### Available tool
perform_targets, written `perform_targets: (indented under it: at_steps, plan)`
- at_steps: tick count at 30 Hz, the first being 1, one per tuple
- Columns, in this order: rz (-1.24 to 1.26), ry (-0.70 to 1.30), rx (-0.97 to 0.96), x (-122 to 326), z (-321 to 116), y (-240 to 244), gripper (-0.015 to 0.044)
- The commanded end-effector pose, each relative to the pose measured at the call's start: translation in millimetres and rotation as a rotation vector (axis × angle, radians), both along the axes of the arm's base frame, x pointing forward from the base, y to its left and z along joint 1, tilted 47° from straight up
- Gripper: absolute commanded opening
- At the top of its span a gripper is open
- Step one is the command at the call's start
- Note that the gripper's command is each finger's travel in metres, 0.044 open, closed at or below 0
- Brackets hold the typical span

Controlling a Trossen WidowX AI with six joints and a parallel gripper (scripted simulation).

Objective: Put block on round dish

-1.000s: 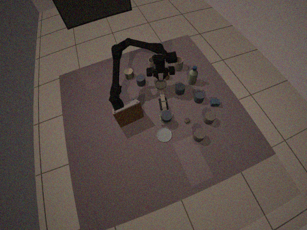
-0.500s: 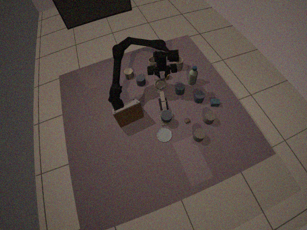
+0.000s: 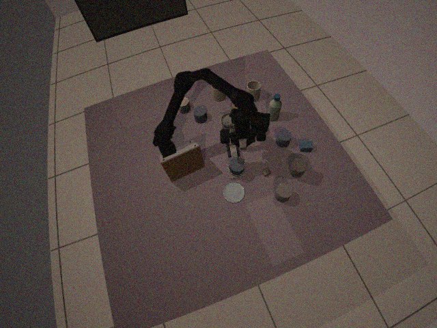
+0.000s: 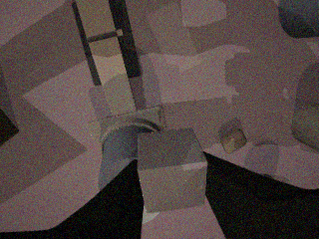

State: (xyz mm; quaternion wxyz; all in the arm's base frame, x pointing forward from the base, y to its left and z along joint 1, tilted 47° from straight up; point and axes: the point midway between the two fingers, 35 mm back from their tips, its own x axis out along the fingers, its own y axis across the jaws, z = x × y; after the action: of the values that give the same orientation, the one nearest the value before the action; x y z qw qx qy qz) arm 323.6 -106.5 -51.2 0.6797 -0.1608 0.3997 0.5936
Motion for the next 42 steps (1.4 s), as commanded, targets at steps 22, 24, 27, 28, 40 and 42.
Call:
perform_targets:
  at_steps: [22,24,27,28,40,42]
  plan:
    - [0.027,0.003,0.038,-107.0,-157.6,-37.0,0.0]
    - [0.027,0.003,0.039,-107.6,-166.7,-27.6,0.0]
    - [0.027,0.003,0.04,-108.6,-174.9,-18.7,0.0]
    - [0.027,0.003,0.04,-108.6,-174.9,-18.7,0.0]
    - [0.027,0.002,0.04,-108.8,-181.9,-11.5,0.0]
    - [0.027,0.002,0.04,-108.9,-184.2,-9.2,0.0]
